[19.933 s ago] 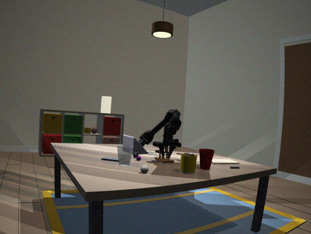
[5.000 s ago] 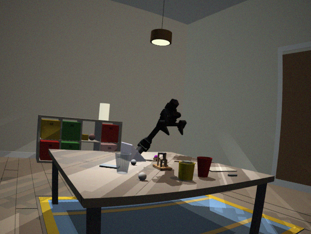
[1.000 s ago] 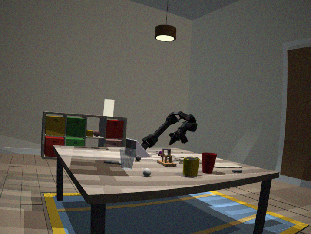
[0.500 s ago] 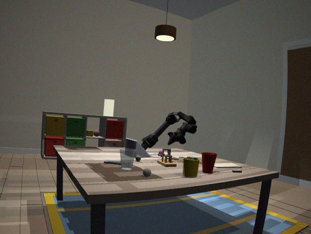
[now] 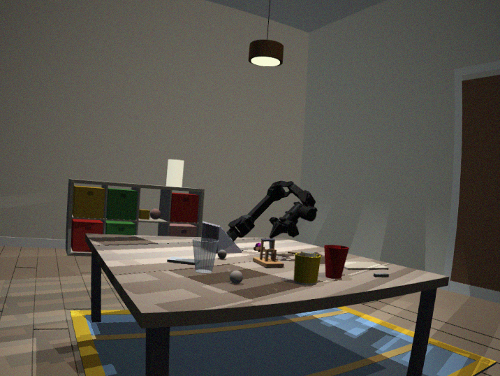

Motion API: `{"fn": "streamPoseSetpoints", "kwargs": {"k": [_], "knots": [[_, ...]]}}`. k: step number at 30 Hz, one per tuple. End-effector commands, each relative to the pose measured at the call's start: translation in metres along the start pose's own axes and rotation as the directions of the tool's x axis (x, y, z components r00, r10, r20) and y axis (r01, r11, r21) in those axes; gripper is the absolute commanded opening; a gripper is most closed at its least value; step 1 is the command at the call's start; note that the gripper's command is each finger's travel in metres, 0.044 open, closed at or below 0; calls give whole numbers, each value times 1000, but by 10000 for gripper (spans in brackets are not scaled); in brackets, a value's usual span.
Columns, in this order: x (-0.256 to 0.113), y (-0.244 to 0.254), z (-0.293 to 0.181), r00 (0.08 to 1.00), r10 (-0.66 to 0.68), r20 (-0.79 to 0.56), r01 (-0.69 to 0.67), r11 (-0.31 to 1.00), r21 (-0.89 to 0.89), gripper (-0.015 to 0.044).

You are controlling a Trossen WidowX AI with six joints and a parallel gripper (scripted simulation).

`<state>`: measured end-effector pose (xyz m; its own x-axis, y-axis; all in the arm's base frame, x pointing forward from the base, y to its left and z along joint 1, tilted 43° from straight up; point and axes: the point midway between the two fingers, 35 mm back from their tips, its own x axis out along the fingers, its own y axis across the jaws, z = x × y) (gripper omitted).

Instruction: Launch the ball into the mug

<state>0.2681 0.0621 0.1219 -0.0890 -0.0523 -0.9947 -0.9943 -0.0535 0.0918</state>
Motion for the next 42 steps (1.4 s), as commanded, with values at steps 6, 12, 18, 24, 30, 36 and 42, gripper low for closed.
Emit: {"fn": "streamPoseSetpoints", "kwargs": {"k": [6, 12, 18, 24, 30, 36, 42], "knots": [[12, 0, 11, 1000, 4, 3, -4, 1000, 5, 0], [18, 0, 19, 1000, 4, 4, -4, 1000, 5, 0], [25, 1, 26, 1000, 4, 4, -4, 1000, 5, 0], [32, 2, 33, 1000, 4, 5, -5, 1000, 5, 0], [39, 3, 40, 1000, 5, 5, -5, 1000, 5, 0], [46, 5, 47, 1000, 5, 6, -5, 1000, 5, 0], [52, 7, 52, 1000, 6, 6, -6, 1000, 5, 0]]}}
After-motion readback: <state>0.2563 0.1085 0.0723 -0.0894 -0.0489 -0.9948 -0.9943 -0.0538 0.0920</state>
